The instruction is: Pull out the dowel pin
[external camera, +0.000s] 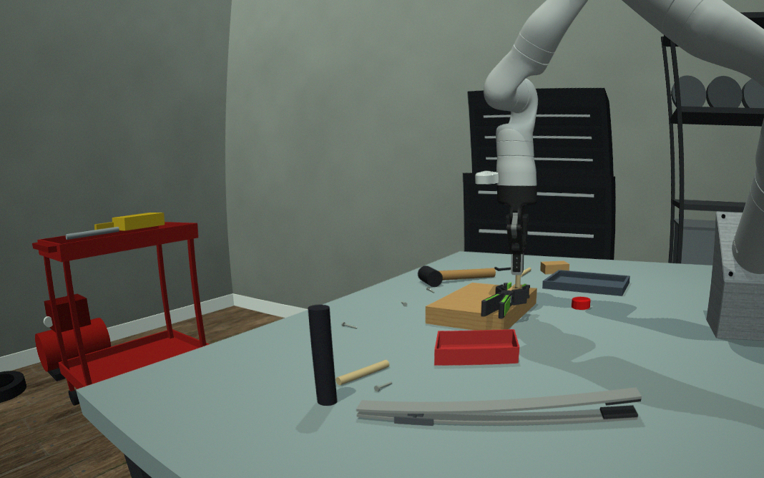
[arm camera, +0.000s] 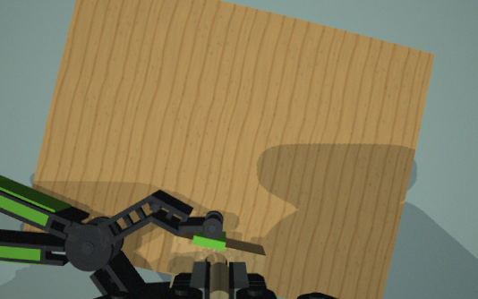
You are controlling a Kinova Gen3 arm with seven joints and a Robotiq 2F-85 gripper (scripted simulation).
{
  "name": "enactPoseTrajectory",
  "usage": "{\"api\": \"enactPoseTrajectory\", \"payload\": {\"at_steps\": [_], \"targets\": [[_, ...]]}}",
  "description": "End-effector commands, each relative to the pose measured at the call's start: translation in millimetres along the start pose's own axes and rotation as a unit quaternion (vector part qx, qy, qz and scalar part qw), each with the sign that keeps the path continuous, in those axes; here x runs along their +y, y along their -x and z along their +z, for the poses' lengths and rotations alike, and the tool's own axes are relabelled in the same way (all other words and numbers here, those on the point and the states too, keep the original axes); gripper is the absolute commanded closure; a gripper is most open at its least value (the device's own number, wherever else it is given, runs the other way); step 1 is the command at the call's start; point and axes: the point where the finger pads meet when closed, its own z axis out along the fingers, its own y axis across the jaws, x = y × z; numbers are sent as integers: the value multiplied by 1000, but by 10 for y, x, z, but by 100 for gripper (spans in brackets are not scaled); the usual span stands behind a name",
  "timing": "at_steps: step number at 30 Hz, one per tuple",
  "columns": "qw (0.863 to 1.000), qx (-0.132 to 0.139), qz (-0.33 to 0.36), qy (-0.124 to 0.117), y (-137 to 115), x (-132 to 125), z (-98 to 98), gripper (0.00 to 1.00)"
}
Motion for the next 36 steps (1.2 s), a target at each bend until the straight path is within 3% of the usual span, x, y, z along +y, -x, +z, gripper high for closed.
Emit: {"api": "enactPoseTrajectory", "payload": {"at_steps": [1, 18, 36], "targets": [[1000, 4, 4, 3, -33, 9, -20, 90], [1000, 4, 12, 3, -32, 9, -23, 90], [996, 4, 85, 2, -31, 8, -59, 90]]}}
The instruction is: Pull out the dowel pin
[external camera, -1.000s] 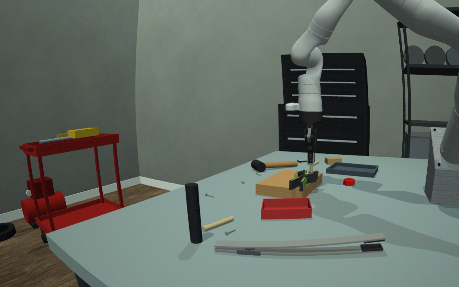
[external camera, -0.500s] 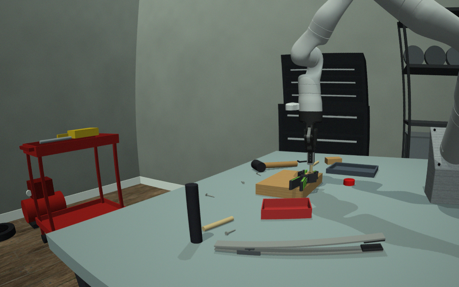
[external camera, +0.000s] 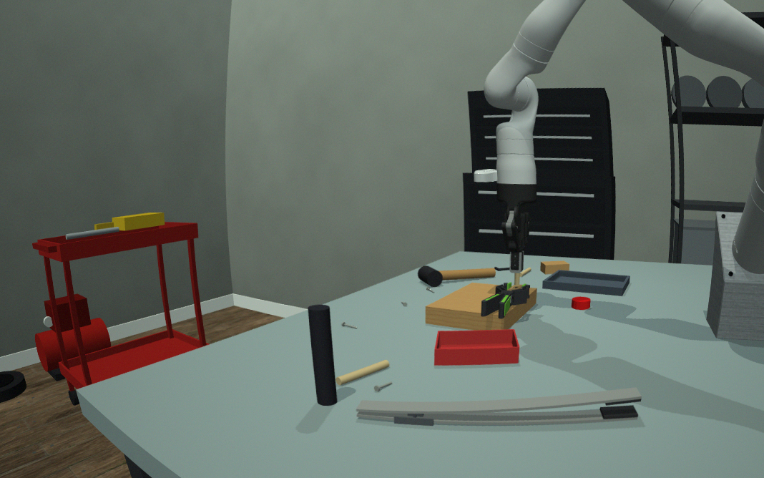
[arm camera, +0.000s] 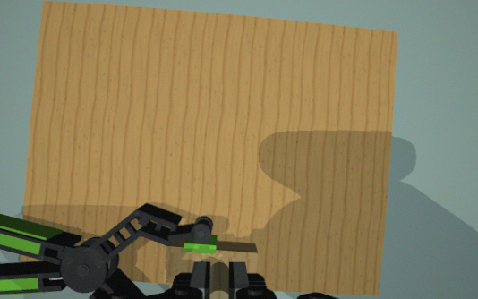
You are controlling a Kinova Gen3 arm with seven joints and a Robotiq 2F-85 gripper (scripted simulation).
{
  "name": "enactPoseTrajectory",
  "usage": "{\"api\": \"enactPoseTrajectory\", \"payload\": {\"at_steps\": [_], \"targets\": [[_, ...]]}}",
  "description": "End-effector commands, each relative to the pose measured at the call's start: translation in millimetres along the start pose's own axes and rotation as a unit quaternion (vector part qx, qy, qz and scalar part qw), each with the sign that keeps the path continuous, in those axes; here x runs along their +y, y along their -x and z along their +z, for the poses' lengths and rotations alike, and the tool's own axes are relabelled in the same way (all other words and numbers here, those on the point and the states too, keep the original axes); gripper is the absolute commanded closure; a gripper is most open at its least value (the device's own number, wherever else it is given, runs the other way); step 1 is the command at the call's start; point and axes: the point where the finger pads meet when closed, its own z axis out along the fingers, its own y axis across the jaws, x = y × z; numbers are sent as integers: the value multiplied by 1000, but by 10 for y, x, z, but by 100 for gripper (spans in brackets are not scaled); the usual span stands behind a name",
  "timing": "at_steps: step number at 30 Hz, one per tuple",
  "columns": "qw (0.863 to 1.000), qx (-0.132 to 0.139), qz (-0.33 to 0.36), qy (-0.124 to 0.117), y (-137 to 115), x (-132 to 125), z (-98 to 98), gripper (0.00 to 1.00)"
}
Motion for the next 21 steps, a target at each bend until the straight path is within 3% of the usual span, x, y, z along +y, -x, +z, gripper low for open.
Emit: {"api": "enactPoseTrajectory", "payload": {"at_steps": [1, 21], "targets": [[1000, -1, 19, 0, -12, -19, -31, 90], [999, -1, 34, 0, -12, -18, -289, 90]]}}
